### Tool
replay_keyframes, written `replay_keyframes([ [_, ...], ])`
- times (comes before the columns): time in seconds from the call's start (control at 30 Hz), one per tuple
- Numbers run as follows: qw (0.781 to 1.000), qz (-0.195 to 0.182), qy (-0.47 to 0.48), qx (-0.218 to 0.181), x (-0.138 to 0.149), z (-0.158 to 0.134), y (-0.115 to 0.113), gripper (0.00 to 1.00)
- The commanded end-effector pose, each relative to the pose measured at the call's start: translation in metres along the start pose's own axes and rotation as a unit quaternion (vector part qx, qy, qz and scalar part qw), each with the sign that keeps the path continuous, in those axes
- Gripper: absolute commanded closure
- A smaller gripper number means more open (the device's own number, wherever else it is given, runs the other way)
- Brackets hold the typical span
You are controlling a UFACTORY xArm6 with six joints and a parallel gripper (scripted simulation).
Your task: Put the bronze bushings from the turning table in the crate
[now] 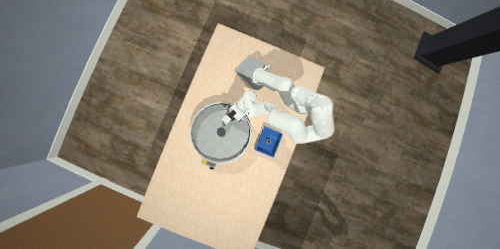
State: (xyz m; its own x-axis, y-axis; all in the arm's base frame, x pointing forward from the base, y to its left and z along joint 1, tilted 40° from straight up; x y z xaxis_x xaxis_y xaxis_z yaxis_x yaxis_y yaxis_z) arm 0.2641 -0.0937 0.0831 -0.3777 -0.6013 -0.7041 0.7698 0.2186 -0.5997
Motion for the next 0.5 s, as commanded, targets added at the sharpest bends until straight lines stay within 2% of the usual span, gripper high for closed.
replay_keyframes([
  [0.0, 1.000, 0.000, -0.001, 0.001, 0.0000, -0.0006, 0.0021, 0.87],
  [0.33, 1.000, 0.000, -0.001, 0.001, 0.0000, -0.0006, 0.0021, 0.87],
  [0.37, 1.000, 0.000, -0.001, 0.001, 0.0000, -0.0006, 0.0021, 1.00],
  [0.47, 1.000, 0.000, -0.001, 0.001, 0.0000, -0.0006, 0.0021, 1.00],
])
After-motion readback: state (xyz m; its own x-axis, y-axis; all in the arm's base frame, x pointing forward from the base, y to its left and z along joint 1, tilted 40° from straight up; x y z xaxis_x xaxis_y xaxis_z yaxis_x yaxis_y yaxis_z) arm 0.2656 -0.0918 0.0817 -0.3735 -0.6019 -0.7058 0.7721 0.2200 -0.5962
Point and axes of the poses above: the point where the finger pads meet when closed, its own y axis out along the fingers, its own x axis across the jaws, z = x × y, the point moved 10 cm from there along -y, back along the fingers, and after that the axes turned 9 degrees about y, right-handed, at the moved point
